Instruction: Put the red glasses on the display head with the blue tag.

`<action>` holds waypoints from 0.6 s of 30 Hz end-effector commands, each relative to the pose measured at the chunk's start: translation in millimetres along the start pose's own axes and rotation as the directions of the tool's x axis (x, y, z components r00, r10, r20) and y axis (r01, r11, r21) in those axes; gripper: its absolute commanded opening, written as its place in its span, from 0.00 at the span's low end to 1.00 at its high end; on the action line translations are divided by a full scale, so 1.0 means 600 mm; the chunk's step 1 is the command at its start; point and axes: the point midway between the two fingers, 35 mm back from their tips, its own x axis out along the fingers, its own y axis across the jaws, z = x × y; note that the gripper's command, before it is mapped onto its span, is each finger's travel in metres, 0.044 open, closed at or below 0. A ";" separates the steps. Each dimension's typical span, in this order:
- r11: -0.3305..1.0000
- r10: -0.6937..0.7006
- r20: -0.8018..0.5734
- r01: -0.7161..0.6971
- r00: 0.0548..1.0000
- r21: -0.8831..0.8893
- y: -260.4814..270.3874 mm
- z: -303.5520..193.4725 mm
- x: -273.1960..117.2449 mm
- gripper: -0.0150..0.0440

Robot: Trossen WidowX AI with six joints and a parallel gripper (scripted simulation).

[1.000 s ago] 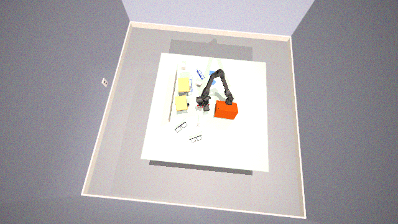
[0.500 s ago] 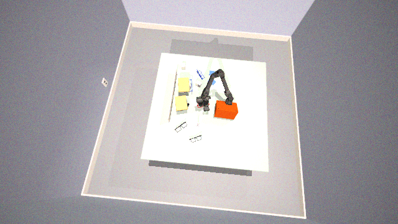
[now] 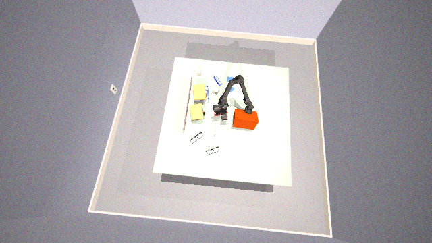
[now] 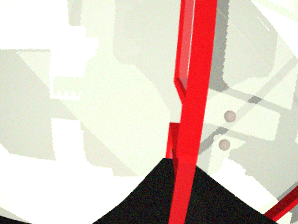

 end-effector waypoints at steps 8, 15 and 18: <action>1.000 0.006 0.014 -0.006 1.000 0.011 0.004 0.008 -0.122 0.25; 1.000 0.003 0.013 -0.003 1.000 0.011 0.005 0.006 -0.150 0.25; 1.000 0.003 0.013 -0.003 1.000 -0.013 0.008 0.008 -0.151 0.25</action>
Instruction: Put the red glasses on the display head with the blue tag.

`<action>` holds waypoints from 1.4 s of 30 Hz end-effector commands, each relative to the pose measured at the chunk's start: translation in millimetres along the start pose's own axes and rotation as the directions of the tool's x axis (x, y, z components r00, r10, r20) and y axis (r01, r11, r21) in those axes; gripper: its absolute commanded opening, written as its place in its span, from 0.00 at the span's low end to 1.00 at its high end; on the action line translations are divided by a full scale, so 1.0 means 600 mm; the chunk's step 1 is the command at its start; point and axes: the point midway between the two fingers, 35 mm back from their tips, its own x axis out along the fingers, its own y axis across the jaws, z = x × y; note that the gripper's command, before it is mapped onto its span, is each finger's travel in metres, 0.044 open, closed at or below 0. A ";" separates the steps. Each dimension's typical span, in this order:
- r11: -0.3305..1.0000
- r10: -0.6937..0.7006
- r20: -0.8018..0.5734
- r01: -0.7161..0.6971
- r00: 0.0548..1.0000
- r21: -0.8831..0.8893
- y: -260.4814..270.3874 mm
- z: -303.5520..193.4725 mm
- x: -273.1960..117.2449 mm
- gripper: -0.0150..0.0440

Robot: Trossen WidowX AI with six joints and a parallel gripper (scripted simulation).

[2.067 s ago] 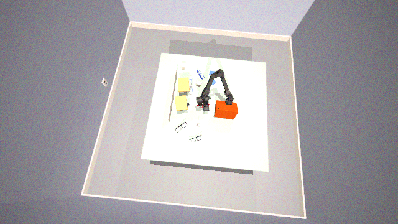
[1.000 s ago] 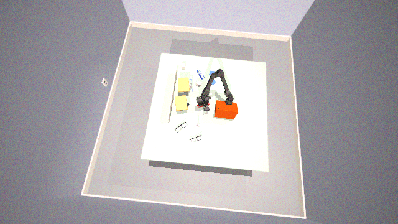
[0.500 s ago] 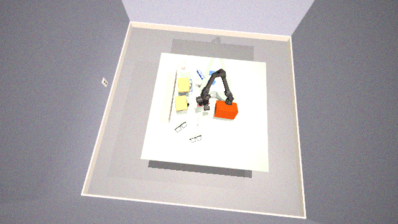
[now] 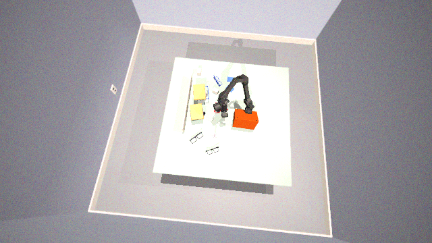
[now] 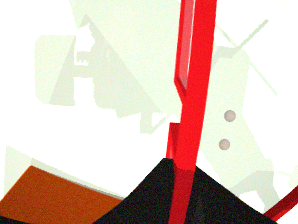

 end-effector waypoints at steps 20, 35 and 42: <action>0.743 0.020 0.007 -0.010 1.000 -0.669 0.135 0.083 -0.026 0.25; 0.261 0.021 0.007 0.002 1.000 -0.965 0.261 0.116 -0.022 0.25; 0.024 0.018 0.006 0.006 1.000 -1.000 0.316 0.120 -0.014 0.25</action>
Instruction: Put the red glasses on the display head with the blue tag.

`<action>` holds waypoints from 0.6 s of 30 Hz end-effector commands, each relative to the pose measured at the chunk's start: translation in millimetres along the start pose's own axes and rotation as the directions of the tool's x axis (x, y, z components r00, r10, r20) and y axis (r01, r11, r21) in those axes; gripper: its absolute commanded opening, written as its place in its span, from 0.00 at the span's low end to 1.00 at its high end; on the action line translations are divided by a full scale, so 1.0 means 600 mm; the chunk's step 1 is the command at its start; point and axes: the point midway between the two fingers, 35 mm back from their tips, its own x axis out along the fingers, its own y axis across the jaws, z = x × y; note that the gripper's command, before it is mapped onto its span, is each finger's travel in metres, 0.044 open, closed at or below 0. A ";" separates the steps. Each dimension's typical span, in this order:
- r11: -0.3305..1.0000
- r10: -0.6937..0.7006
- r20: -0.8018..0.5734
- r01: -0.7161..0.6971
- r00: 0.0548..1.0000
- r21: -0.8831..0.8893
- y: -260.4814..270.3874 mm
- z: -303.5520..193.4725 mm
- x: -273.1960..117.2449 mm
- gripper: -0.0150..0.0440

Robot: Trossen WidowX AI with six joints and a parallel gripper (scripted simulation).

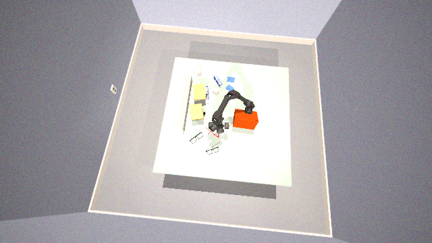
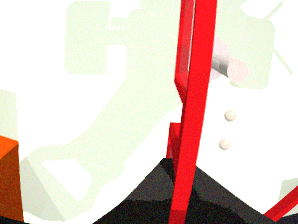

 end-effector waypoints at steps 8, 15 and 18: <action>0.993 0.006 0.000 -0.006 1.000 -0.119 0.002 0.028 0.011 0.25; 0.993 0.005 -0.001 -0.005 1.000 -0.118 0.001 0.028 0.071 0.25; 0.993 0.005 -0.002 -0.005 1.000 -0.118 0.002 0.027 0.100 0.25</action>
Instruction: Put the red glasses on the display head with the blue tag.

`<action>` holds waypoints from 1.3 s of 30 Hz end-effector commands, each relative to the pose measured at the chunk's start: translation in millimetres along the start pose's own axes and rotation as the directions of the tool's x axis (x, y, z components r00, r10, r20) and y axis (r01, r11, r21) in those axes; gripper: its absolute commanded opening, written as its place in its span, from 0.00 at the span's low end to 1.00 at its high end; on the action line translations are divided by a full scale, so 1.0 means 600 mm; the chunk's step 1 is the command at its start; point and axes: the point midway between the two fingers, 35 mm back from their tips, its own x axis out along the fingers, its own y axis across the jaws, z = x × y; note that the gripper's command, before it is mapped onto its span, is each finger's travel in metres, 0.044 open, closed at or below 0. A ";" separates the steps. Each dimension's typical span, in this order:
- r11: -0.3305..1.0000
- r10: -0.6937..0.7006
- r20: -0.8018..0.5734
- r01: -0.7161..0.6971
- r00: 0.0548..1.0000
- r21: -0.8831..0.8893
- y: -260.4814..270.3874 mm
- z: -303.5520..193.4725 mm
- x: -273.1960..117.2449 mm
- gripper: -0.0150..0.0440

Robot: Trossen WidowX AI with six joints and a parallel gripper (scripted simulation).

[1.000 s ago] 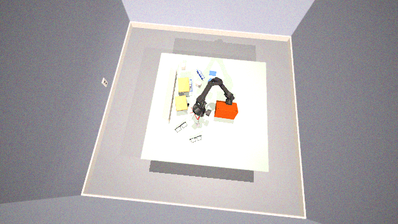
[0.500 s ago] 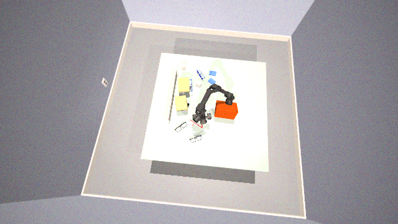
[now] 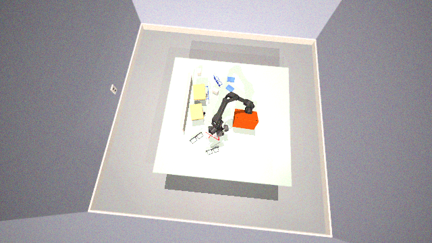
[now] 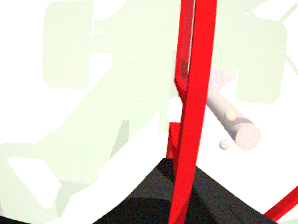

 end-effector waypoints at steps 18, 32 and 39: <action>1.000 0.015 -0.016 -0.015 1.000 -0.012 0.022 0.006 0.047 0.25; 1.000 0.015 -0.015 -0.015 1.000 -0.013 0.032 0.014 0.047 0.25; 1.000 0.015 -0.015 -0.015 1.000 -0.013 0.040 0.022 0.047 0.25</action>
